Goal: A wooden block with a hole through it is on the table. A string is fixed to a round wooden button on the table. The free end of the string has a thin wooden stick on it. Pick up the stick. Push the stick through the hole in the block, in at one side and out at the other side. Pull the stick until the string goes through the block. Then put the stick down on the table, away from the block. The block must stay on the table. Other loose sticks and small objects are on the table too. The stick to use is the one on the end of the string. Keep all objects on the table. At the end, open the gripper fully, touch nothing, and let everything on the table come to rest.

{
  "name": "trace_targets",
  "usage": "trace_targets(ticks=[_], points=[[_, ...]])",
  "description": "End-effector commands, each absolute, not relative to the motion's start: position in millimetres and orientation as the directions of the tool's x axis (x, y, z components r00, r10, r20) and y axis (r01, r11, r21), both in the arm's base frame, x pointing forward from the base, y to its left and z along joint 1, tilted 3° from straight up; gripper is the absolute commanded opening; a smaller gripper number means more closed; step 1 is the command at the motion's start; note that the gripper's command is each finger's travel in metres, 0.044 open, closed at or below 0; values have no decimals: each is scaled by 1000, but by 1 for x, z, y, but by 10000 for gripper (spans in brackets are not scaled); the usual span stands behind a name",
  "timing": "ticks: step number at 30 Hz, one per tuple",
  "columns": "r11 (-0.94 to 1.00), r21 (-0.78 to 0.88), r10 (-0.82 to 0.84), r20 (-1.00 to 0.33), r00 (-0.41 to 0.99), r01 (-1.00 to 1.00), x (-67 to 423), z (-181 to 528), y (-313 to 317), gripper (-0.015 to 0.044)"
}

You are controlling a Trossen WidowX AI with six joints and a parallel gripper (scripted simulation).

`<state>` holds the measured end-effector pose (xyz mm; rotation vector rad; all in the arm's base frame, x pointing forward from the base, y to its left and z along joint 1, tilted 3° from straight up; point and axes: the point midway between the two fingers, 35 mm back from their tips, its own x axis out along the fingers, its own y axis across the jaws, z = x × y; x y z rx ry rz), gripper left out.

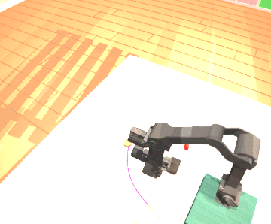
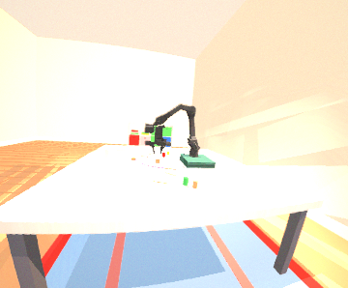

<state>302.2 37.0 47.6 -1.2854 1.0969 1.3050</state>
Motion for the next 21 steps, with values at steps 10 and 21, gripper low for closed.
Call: trace_targets(ticks=[10,21], points=[[-130,-27,42,-999,22,-991,302,48,37,0],[-130,-27,42,-999,22,-991,302,48,37,0]])
